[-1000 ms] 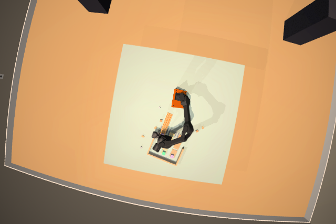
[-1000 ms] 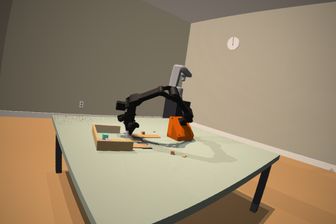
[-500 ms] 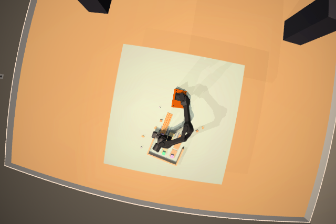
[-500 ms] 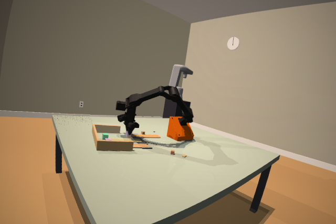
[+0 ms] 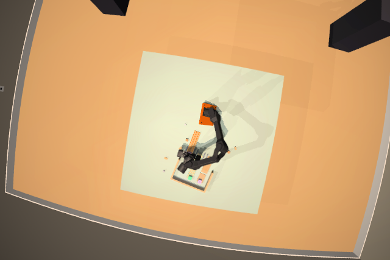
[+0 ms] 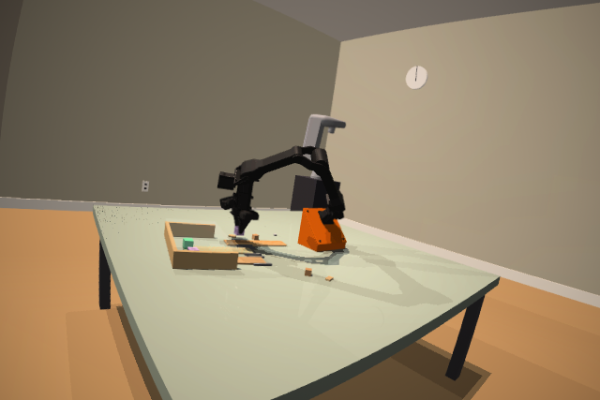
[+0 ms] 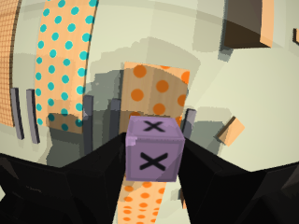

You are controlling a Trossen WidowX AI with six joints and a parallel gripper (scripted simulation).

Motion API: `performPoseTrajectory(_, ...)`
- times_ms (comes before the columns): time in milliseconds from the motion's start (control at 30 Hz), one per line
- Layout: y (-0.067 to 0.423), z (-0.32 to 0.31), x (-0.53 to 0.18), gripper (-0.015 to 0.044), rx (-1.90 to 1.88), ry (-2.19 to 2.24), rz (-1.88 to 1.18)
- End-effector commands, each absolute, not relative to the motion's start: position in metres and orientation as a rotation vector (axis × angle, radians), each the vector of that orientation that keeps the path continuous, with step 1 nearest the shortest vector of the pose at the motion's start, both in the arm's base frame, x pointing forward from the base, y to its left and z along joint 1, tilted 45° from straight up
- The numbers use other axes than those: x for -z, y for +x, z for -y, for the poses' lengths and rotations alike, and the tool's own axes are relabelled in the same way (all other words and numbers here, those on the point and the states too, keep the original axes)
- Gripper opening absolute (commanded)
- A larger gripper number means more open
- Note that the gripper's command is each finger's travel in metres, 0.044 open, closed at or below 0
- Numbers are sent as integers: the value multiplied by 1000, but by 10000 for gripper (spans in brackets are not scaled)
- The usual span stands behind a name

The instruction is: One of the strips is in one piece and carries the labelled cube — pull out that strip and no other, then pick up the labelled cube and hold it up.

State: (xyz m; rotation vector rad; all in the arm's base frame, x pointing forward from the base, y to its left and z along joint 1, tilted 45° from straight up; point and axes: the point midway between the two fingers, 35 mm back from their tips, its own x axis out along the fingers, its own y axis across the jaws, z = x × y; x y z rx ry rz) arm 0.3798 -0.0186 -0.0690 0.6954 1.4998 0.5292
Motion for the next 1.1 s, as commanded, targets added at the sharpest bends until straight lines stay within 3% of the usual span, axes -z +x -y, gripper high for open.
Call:
performPoseTrajectory(0, 361, 22, 62, 0, -532, 695, -1512)
performPoseTrajectory(733, 303, 18, 54, 0, -532, 698, -1516)
performPoseTrajectory(1067, 300, 42, 30, 0, -530, 697, -1517)
